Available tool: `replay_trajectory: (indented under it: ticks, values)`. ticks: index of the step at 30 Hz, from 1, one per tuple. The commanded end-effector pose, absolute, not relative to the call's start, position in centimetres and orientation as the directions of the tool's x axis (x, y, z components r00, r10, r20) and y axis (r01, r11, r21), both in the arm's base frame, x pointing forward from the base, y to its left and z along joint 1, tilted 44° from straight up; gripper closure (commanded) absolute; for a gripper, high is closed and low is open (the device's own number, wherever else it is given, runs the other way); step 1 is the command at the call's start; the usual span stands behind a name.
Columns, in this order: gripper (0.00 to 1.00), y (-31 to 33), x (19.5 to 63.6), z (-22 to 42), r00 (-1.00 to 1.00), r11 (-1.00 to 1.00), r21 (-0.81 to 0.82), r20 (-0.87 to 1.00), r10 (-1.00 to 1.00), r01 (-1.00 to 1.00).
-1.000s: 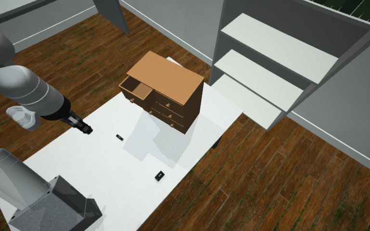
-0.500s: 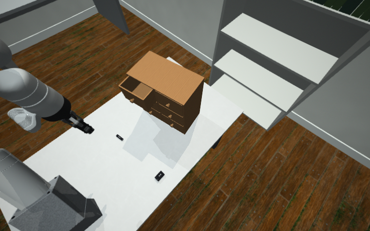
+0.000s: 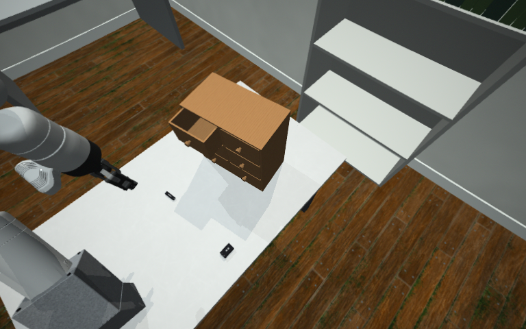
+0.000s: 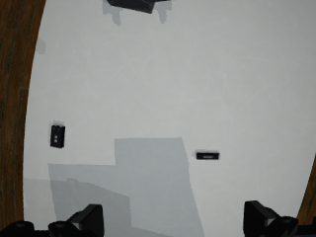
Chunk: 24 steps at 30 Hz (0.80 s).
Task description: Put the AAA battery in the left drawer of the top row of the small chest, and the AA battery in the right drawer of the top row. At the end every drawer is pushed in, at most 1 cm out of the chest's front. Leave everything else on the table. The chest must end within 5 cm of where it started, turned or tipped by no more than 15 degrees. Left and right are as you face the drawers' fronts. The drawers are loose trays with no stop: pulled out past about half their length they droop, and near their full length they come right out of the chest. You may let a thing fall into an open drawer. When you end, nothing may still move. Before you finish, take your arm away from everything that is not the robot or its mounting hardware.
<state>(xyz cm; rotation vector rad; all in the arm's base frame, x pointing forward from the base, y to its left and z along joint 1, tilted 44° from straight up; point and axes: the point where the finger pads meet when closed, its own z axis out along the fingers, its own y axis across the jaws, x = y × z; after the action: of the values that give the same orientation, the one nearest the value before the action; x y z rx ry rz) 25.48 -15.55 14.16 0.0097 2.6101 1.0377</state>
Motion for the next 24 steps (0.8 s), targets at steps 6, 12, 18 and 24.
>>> replay_trajectory:
  ticks: [6, 12, 18, 24]
  values:
    - [0.00, -15.2, 25.8, 13.8, -0.922, 0.733, 0.672, -0.342, 0.179, -0.107]
    - [0.00, -14.9, 26.2, 13.6, -0.902, 0.733, 0.672, -0.376, 0.213, -0.107]
    - [0.00, -14.7, 26.6, 13.4, -0.878, 0.733, 0.672, -0.409, 0.247, -0.107]
    - [0.00, -14.3, 27.1, 13.1, -0.845, 0.733, 0.672, -0.450, 0.289, -0.107]
